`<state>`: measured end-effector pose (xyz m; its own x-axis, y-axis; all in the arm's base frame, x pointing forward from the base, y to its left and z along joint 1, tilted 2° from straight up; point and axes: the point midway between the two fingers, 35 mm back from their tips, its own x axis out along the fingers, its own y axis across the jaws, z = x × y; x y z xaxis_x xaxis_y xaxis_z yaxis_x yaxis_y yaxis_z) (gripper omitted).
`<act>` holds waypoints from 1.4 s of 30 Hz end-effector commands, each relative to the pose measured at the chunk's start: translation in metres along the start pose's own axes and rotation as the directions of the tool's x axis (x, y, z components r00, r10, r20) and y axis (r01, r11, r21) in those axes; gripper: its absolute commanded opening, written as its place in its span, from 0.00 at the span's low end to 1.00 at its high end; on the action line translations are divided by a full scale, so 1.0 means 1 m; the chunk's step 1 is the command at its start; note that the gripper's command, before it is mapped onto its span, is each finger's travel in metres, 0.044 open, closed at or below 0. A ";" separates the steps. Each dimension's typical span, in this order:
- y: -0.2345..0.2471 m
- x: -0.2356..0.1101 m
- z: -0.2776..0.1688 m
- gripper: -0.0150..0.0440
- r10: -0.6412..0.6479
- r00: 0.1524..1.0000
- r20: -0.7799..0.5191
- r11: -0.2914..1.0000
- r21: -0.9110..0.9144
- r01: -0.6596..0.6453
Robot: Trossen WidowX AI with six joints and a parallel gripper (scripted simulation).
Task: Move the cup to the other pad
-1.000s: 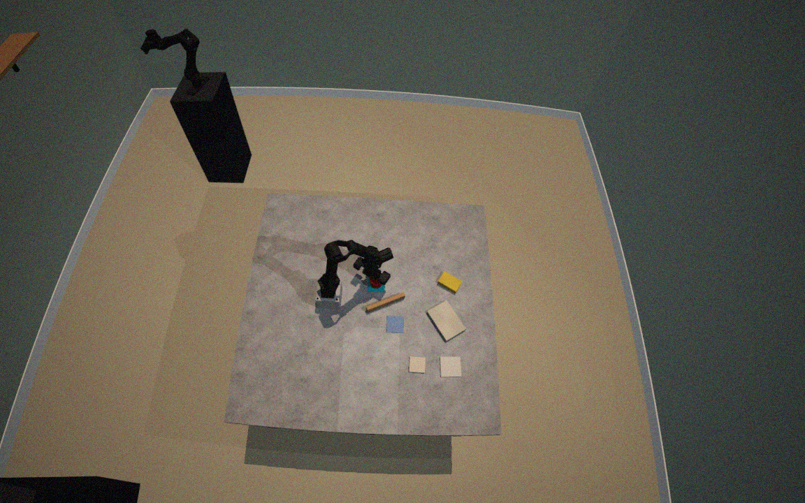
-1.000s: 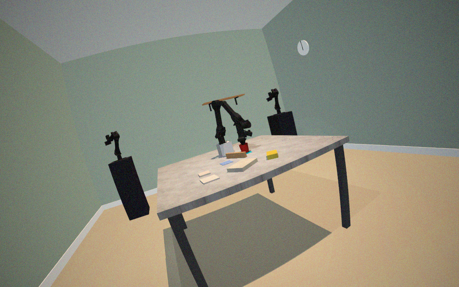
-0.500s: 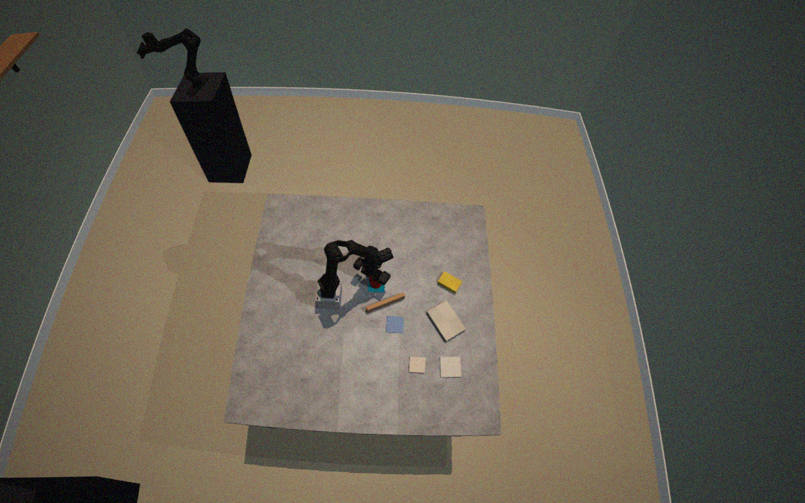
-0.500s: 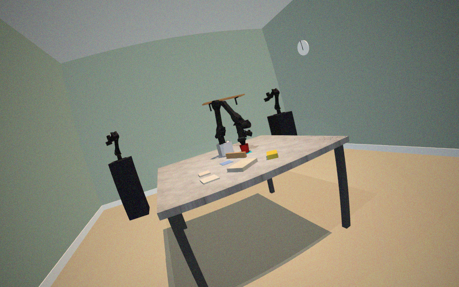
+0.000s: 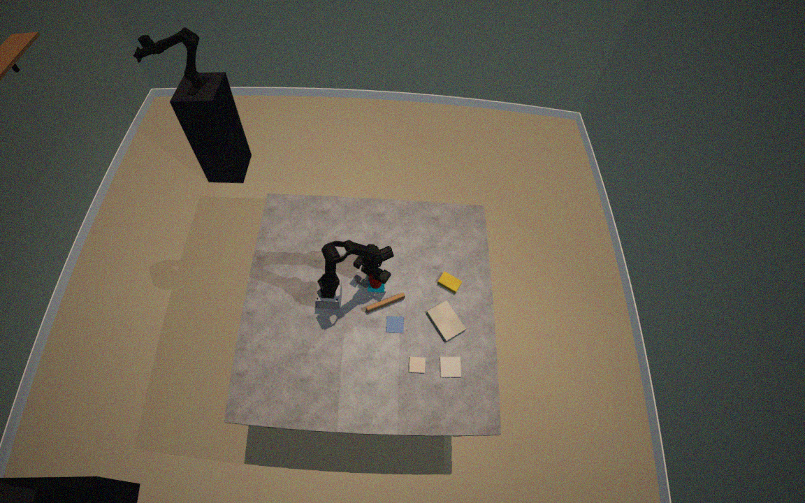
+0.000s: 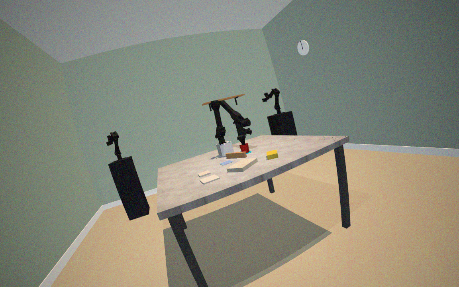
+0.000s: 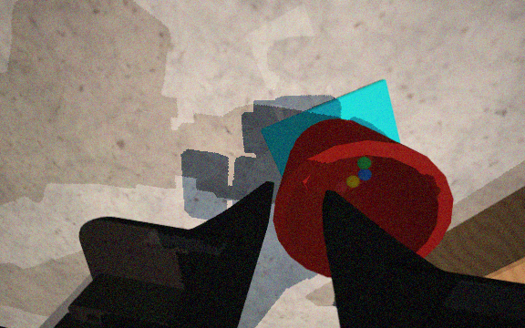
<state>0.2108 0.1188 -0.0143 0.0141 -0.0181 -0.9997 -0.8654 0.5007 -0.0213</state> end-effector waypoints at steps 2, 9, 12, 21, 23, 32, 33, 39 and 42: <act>-0.001 -0.008 0.001 0.47 -0.001 1.000 0.003 1.000 0.002 0.001; -0.001 -0.019 0.001 0.47 0.000 1.000 0.002 1.000 0.003 0.000; -0.001 -0.024 0.001 0.47 0.000 1.000 0.002 1.000 0.003 0.000; -0.001 -0.036 0.000 0.47 0.001 1.000 0.001 1.000 0.004 -0.001; -0.001 -0.033 0.000 0.52 0.001 1.000 -0.002 1.000 0.000 -0.001; -0.001 -0.035 0.000 0.92 0.001 1.000 -0.002 1.000 0.000 -0.001; -0.001 -0.037 0.000 0.96 0.001 1.000 -0.002 1.000 0.000 -0.001; -0.002 -0.062 0.001 1.00 0.001 1.000 -0.001 1.000 0.001 -0.001; -0.002 -0.075 0.001 1.00 0.001 1.000 0.000 1.000 0.002 -0.001</act>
<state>0.2114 0.1197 0.0477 0.0081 -0.0215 -0.9997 -0.8662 0.4993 -0.0178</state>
